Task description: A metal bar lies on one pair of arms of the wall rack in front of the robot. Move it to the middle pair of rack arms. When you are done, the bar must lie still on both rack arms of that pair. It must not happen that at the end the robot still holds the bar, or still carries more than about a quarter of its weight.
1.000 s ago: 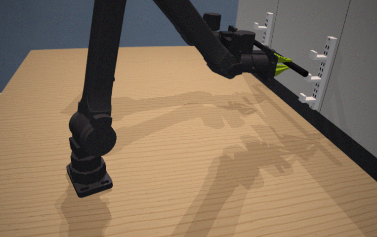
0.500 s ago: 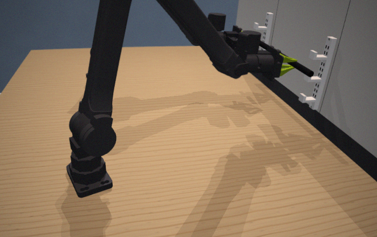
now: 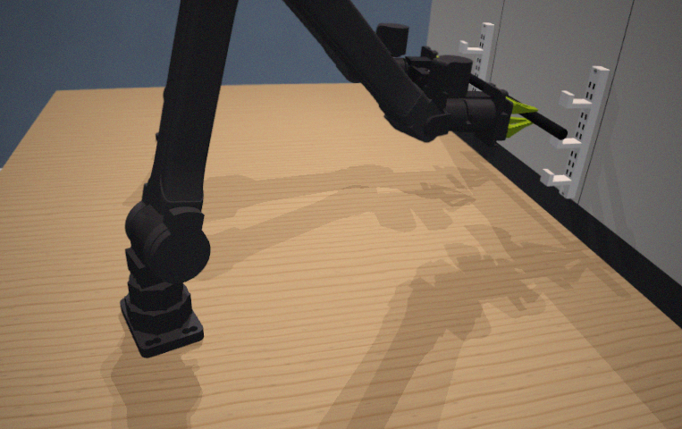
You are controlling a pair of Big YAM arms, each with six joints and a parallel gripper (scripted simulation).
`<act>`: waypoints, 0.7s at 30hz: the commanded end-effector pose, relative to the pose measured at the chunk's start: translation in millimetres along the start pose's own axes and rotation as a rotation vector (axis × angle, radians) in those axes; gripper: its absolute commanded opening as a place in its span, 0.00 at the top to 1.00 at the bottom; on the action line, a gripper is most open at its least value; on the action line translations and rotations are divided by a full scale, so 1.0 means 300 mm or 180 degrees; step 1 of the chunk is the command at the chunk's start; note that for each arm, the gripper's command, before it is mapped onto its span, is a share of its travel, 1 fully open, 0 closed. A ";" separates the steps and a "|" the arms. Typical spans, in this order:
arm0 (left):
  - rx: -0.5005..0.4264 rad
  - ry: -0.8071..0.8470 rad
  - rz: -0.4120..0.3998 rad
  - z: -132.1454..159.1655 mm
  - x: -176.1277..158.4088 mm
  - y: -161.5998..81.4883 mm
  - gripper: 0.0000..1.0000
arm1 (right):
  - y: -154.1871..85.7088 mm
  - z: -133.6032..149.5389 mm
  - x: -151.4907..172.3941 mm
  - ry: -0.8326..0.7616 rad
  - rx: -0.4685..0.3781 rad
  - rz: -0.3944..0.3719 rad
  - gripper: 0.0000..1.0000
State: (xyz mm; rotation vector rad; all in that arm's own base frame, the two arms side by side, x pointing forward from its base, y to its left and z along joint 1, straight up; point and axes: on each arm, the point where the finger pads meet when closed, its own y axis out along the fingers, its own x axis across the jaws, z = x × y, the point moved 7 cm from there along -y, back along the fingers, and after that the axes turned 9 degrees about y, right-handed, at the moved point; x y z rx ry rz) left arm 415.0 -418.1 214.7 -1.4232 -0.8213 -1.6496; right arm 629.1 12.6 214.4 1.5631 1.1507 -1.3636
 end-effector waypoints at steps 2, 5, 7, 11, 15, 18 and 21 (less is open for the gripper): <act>0.0058 -0.0025 -0.0134 0.020 0.076 0.053 1.00 | 0.057 -0.022 -0.120 0.0100 -0.0013 0.0228 1.00; 0.0058 -0.0025 -0.0134 0.021 0.078 0.054 1.00 | 0.058 -0.022 -0.121 0.0100 -0.0013 0.0228 1.00; 0.0058 -0.0025 -0.0134 0.021 0.079 0.055 1.00 | 0.059 -0.022 -0.122 0.0100 -0.0013 0.0228 1.00; 0.0058 -0.0025 -0.0134 0.021 0.080 0.057 1.00 | 0.061 -0.022 -0.124 0.0100 -0.0013 0.0228 1.00; 0.0058 -0.0025 -0.0134 0.021 0.081 0.058 1.00 | 0.062 -0.022 -0.125 0.0100 -0.0013 0.0228 1.00; 0.0058 -0.0025 -0.0134 0.021 0.082 0.067 1.00 | 0.071 -0.023 -0.126 0.0100 -0.0013 0.0228 1.00; 0.0058 -0.0025 -0.0134 0.021 0.083 0.076 1.00 | 0.081 -0.023 -0.127 0.0100 -0.0013 0.0228 1.00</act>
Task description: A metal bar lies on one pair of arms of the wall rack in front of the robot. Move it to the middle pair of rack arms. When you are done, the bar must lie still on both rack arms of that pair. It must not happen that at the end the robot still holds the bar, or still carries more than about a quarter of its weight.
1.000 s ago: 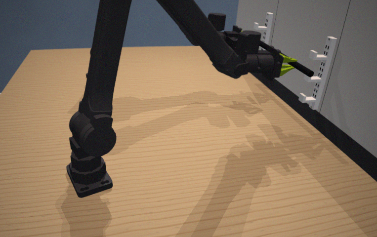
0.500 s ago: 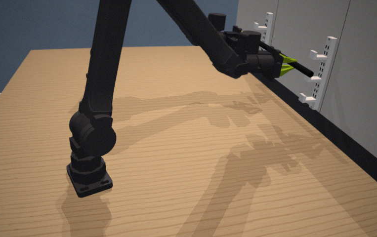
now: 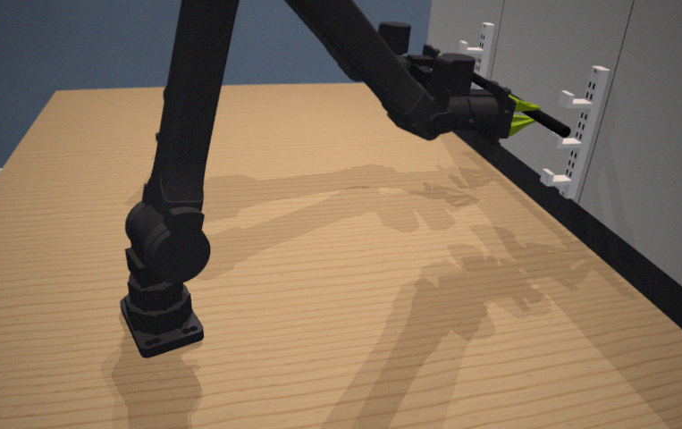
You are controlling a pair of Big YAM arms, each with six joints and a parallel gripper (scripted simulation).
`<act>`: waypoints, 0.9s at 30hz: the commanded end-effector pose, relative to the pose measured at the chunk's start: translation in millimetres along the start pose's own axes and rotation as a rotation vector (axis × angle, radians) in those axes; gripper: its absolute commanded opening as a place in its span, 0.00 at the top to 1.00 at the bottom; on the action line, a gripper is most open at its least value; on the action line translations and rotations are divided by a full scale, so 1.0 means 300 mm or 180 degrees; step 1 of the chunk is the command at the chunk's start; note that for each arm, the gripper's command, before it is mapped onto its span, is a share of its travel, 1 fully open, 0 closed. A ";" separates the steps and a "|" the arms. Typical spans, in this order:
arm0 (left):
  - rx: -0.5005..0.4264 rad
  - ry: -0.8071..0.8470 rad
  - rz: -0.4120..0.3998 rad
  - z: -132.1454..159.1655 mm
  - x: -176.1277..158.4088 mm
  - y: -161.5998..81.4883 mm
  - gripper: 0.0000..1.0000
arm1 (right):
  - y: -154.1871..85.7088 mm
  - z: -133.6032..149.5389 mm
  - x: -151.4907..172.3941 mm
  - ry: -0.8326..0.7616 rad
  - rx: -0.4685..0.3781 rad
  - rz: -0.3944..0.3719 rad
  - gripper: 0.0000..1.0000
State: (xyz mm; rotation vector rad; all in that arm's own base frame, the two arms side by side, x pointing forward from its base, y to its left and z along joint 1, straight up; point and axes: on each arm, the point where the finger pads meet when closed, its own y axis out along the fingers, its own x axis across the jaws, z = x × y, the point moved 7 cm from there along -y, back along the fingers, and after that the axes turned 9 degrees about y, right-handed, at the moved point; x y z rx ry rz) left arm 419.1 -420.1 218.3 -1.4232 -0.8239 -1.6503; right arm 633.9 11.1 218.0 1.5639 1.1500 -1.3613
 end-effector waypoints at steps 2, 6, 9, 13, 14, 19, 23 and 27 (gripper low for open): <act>0.0056 -0.0023 -0.0128 0.019 0.071 0.067 1.00 | 0.070 -0.020 -0.115 0.0098 -0.0011 0.0222 1.00; 0.0056 -0.0023 -0.0128 0.019 0.072 0.080 1.00 | 0.083 -0.021 -0.116 0.0098 -0.0011 0.0222 1.00; 0.0056 -0.0023 -0.0128 0.019 0.073 0.089 1.00 | 0.092 -0.021 -0.116 0.0098 -0.0011 0.0222 1.00; 0.0056 -0.0023 -0.0128 0.019 0.072 0.094 1.00 | 0.098 -0.021 -0.116 0.0098 -0.0011 0.0222 1.00; 0.0056 -0.0023 -0.0128 0.019 0.072 0.097 1.00 | 0.100 -0.020 -0.116 0.0098 -0.0011 0.0222 1.00; 0.0056 -0.0023 -0.0128 0.019 0.072 0.112 1.00 | 0.115 -0.020 -0.116 0.0098 -0.0011 0.0222 1.00; 0.0056 -0.0023 -0.0128 0.019 0.071 0.123 1.00 | 0.126 -0.020 -0.116 0.0098 -0.0011 0.0222 1.00; 0.0056 -0.0023 -0.0128 0.019 0.071 0.132 1.00 | 0.135 -0.020 -0.115 0.0098 -0.0011 0.0222 1.00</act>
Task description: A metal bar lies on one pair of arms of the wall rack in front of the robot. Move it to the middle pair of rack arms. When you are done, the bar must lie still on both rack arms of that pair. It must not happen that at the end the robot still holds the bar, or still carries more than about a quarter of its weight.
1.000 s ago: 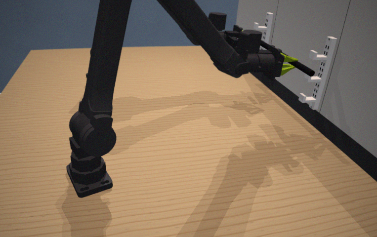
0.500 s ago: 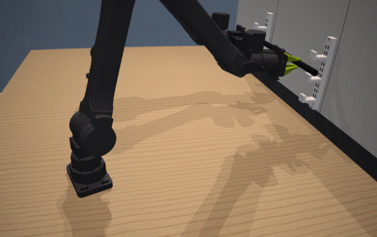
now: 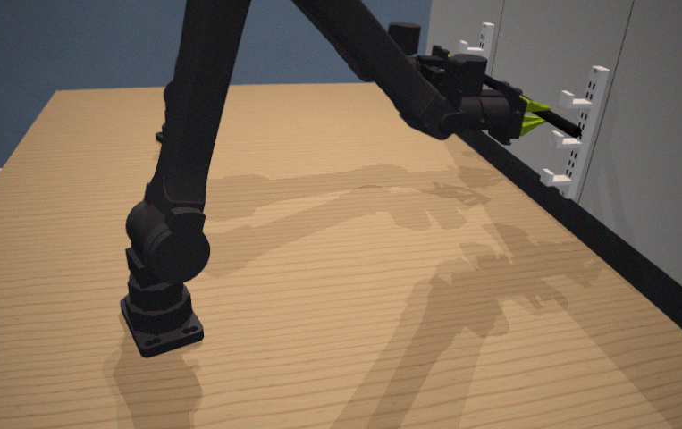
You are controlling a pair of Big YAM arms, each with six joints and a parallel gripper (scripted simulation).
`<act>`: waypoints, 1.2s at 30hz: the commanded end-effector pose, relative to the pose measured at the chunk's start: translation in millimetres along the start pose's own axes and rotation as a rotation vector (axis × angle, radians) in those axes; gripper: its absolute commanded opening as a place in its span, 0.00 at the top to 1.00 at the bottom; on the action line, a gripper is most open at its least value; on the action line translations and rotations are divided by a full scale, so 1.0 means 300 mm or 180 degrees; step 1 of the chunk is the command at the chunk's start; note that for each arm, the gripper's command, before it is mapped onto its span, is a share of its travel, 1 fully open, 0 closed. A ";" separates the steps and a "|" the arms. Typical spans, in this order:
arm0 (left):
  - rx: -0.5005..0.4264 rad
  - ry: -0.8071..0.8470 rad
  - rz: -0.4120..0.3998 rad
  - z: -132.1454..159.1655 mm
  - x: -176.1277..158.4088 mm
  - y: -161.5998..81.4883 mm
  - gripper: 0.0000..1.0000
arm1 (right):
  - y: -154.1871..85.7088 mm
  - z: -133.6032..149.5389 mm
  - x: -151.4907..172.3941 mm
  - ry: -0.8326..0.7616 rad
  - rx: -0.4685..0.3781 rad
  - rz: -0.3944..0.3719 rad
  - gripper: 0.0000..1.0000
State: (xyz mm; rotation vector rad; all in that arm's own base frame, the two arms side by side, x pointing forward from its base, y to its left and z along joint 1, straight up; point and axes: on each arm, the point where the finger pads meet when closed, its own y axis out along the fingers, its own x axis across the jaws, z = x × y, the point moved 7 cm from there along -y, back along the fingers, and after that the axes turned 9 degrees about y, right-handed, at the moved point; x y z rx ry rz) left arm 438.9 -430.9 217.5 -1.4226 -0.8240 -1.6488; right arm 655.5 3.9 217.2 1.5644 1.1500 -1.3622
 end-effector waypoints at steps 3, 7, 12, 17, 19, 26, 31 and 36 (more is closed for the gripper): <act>0.0052 -0.0023 -0.0131 0.019 0.072 0.062 1.00 | 0.065 -0.020 -0.117 0.0097 -0.0014 0.0224 1.00; 0.0052 -0.0023 -0.0131 0.019 0.072 0.073 1.00 | 0.076 -0.020 -0.117 0.0097 -0.0014 0.0224 1.00; 0.0052 -0.0023 -0.0131 0.019 0.073 0.088 1.00 | 0.090 -0.020 -0.118 0.0097 -0.0014 0.0224 1.00; 0.0052 -0.0023 -0.0131 0.019 0.073 0.099 1.00 | 0.102 -0.020 -0.118 0.0097 -0.0014 0.0224 1.00; 0.0052 -0.0023 -0.0131 0.019 0.073 0.102 1.00 | 0.104 -0.020 -0.118 0.0097 -0.0014 0.0224 1.00; 0.0052 -0.0023 -0.0131 0.019 0.074 0.122 1.00 | 0.124 -0.020 -0.120 0.0097 -0.0014 0.0224 1.00; 0.0052 -0.0023 -0.0131 0.019 0.075 0.136 1.00 | 0.139 -0.020 -0.120 0.0097 -0.0014 0.0224 1.00; 0.0052 -0.0023 -0.0131 0.019 0.074 0.142 1.00 | 0.144 -0.020 -0.119 0.0097 -0.0014 0.0224 1.00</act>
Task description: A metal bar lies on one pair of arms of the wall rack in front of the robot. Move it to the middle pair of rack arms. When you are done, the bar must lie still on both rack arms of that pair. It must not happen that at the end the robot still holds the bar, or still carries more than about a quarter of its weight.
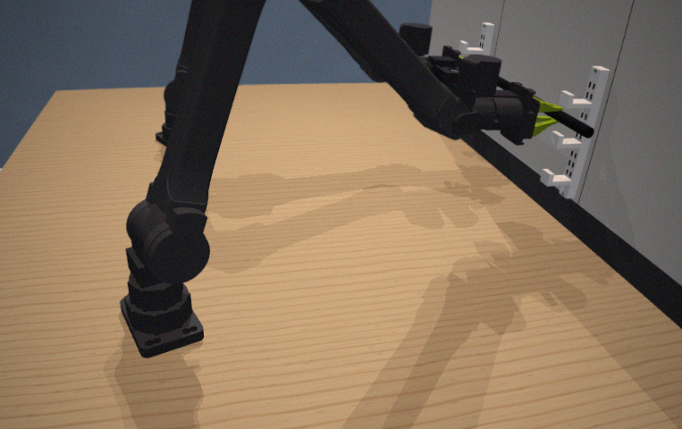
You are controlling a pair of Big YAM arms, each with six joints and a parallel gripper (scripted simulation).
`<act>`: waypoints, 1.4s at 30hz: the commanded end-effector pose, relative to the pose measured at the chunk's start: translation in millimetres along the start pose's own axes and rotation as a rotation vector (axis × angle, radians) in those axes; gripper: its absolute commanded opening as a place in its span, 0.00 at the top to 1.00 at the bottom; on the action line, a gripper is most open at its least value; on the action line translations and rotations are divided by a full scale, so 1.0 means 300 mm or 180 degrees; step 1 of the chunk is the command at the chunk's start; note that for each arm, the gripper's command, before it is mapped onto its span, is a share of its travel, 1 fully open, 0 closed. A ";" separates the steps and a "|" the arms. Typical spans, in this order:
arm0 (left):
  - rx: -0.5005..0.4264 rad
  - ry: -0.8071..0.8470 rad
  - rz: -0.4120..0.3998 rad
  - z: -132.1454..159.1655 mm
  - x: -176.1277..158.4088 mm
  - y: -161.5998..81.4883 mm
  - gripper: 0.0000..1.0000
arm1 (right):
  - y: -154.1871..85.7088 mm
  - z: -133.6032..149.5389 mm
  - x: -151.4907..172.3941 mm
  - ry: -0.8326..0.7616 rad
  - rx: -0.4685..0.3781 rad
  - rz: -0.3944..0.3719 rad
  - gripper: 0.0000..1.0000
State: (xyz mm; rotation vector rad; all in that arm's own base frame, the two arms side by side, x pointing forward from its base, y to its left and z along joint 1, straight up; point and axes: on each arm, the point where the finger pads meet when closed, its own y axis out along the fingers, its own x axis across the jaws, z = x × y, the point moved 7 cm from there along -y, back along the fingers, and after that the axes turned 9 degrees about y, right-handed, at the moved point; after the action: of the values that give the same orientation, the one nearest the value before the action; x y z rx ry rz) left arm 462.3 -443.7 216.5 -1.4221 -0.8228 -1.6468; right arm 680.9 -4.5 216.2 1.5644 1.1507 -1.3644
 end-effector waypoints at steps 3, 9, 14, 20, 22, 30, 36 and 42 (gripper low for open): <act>0.0049 -0.0023 -0.0138 0.019 0.071 0.053 1.00 | 0.055 -0.020 -0.117 0.0098 -0.0017 0.0229 1.00; 0.0049 -0.0023 -0.0138 0.017 0.061 0.053 1.00 | 0.055 -0.018 -0.108 0.0098 -0.0017 0.0229 1.00; 0.0049 -0.0023 -0.0138 0.016 0.054 0.053 1.00 | 0.055 -0.017 -0.100 0.0098 -0.0017 0.0229 1.00; 0.0049 -0.0023 -0.0138 0.015 0.047 0.053 1.00 | 0.055 -0.016 -0.094 0.0098 -0.0017 0.0229 1.00; 0.0049 -0.0023 -0.0138 0.014 0.044 0.053 1.00 | 0.055 -0.016 -0.091 0.0098 -0.0017 0.0229 1.00; 0.0049 -0.0023 -0.0138 0.012 0.032 0.053 1.00 | 0.054 -0.014 -0.079 0.0098 -0.0017 0.0229 1.00; 0.0049 -0.0023 -0.0138 0.011 0.025 0.052 1.00 | 0.053 -0.013 -0.073 0.0098 -0.0017 0.0229 1.00; 0.0049 -0.0023 -0.0138 0.009 0.015 0.051 1.00 | 0.051 -0.011 -0.063 0.0098 -0.0017 0.0229 1.00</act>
State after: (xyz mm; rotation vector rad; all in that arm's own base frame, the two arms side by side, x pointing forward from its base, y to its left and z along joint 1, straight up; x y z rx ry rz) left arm 464.3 -444.9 202.4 -1.4214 -0.8064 -1.6389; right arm 683.0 -5.1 201.3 1.5627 1.1605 -1.3739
